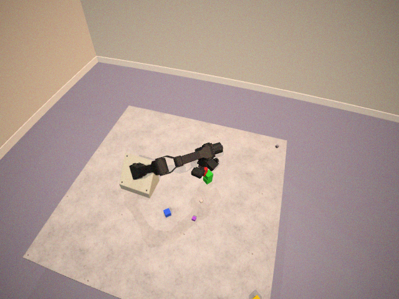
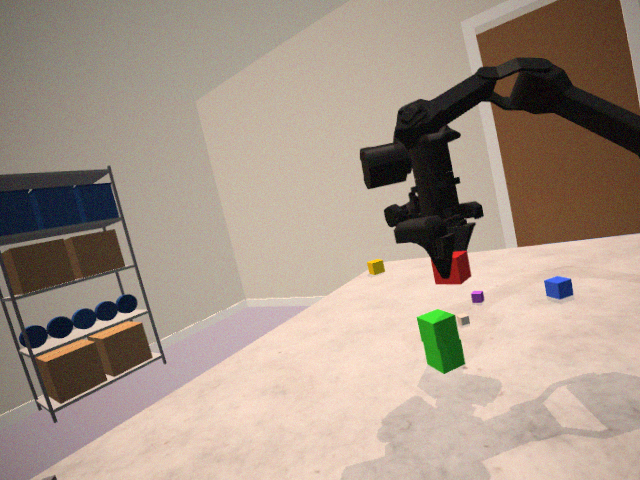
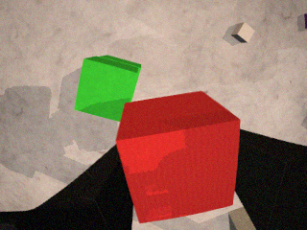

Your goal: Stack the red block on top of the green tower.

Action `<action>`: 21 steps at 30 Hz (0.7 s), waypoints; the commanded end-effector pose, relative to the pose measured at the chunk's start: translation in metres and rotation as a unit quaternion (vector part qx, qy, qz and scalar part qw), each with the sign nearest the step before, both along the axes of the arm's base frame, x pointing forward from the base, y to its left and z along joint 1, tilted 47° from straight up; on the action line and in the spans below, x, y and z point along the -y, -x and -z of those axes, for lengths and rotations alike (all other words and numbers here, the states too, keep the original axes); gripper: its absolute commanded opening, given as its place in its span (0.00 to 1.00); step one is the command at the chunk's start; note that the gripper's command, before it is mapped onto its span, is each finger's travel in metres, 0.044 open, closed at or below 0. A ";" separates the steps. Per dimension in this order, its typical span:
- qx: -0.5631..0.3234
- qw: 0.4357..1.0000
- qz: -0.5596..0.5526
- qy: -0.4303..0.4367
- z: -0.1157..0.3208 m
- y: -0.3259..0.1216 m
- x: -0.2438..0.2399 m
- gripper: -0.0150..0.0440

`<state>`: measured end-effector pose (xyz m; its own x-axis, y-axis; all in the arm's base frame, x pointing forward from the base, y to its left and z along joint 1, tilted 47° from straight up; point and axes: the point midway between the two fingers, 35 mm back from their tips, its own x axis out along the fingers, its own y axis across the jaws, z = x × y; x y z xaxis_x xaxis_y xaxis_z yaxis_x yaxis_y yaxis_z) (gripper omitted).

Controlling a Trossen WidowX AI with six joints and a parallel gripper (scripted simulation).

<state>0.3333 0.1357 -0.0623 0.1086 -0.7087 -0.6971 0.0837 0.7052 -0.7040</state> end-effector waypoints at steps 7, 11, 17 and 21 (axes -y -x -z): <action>-0.003 1.000 0.003 0.003 0.024 -0.016 -0.015 0.25; -0.002 1.000 0.004 0.003 0.031 -0.023 -0.020 0.25; -0.002 1.000 0.004 0.003 0.035 -0.025 -0.018 0.25; -0.002 1.000 0.004 0.003 0.043 -0.026 -0.010 0.25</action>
<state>0.3606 0.1544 -0.0960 0.1102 -0.7049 -0.7007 0.0966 0.7092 -0.6983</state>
